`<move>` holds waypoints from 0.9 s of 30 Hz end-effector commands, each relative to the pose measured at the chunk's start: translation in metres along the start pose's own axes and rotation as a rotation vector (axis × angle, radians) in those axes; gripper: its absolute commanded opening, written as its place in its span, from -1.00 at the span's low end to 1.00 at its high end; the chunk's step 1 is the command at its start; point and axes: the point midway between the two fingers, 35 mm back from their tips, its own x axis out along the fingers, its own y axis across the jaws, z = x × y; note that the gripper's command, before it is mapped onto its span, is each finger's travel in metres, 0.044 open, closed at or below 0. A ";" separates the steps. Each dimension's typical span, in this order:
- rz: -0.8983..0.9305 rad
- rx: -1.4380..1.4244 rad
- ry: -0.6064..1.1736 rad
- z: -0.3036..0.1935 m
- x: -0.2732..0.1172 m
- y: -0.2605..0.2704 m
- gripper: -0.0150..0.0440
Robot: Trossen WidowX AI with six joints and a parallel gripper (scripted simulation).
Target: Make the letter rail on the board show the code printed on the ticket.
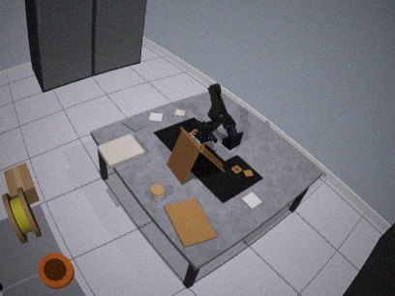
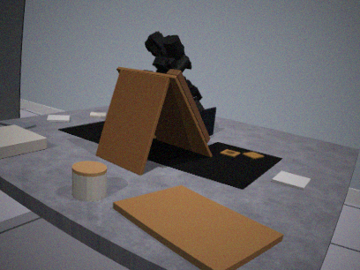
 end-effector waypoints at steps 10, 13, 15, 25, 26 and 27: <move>-0.002 0.007 -0.004 0.002 -0.001 0.007 -0.49; -0.002 0.008 -0.004 0.002 -0.001 0.009 -0.49; -0.002 0.008 -0.004 0.002 -0.001 0.010 -0.49; -0.002 0.008 -0.004 0.002 -0.001 0.015 -0.49; -0.002 0.008 -0.004 0.002 -0.001 0.016 -0.49; -0.002 0.008 -0.004 0.002 -0.001 0.017 -0.49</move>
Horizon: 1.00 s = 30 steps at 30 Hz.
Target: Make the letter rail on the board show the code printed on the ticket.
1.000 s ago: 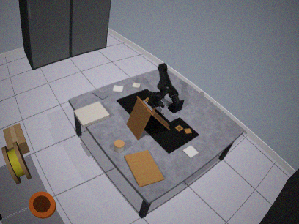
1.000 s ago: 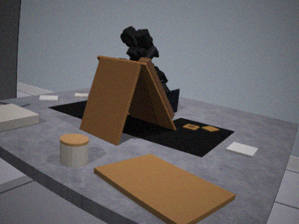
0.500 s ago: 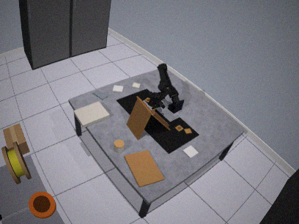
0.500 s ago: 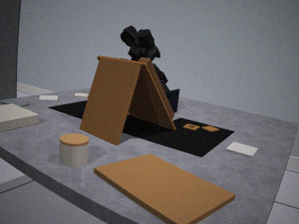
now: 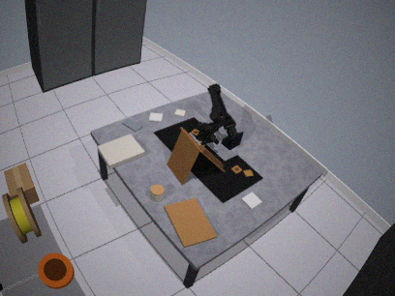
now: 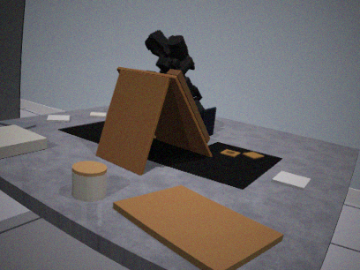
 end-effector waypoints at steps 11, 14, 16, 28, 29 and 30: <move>-0.002 0.008 -0.004 0.003 -0.001 0.008 -0.49; -0.002 0.008 -0.004 0.003 -0.001 0.009 -0.49; -0.002 0.008 -0.004 0.003 -0.001 0.010 -0.49; -0.002 0.008 -0.005 0.003 -0.001 0.017 -0.49; -0.002 0.008 -0.005 0.003 -0.001 0.018 -0.49; -0.002 0.008 -0.005 0.003 -0.001 0.018 -0.49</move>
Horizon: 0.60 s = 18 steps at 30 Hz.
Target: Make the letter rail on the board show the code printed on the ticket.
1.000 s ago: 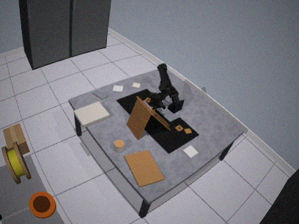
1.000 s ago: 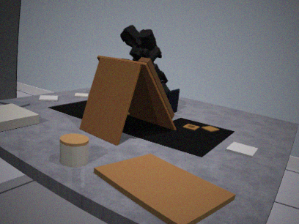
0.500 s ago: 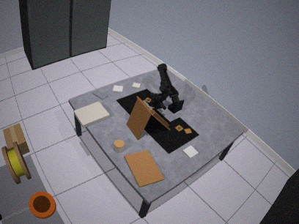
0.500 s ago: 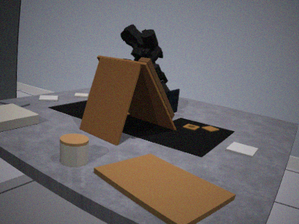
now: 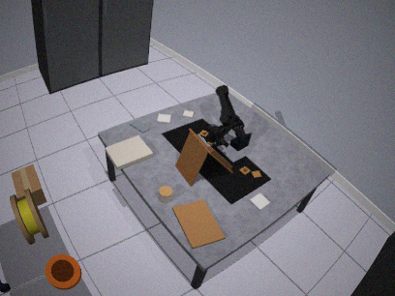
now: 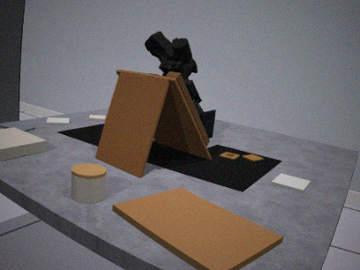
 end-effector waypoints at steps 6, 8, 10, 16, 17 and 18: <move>-0.002 0.006 -0.004 0.002 -0.001 0.005 -0.49; -0.002 0.006 -0.004 0.002 -0.001 0.006 -0.49; -0.002 0.006 -0.004 0.002 -0.001 0.007 -0.49; -0.002 0.006 -0.004 0.002 -0.001 0.010 -0.49; -0.002 0.006 -0.004 0.002 -0.001 0.011 -0.49; -0.002 0.006 -0.004 0.002 -0.001 0.012 -0.49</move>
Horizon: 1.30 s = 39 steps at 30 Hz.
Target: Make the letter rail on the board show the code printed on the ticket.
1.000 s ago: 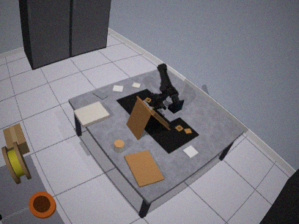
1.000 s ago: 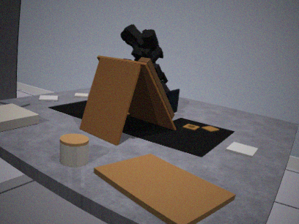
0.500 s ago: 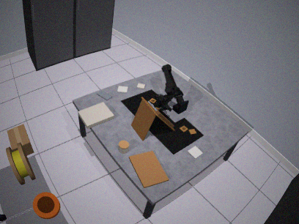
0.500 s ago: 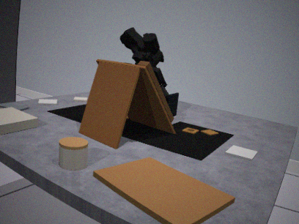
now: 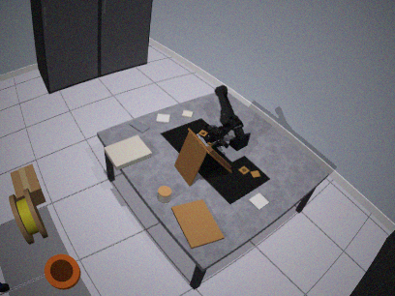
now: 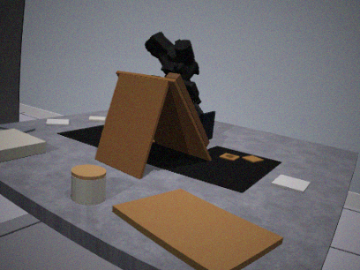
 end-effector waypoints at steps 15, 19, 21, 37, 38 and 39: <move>-0.002 0.007 -0.004 0.003 -0.001 0.010 -0.49; -0.002 0.007 -0.004 0.003 -0.001 0.012 -0.49; -0.002 0.007 -0.004 0.003 -0.001 0.013 -0.49; -0.002 0.007 -0.004 0.003 -0.001 0.022 -0.49; -0.002 0.007 -0.004 0.003 -0.001 0.023 -0.49; -0.002 0.007 -0.004 0.003 -0.001 0.023 -0.49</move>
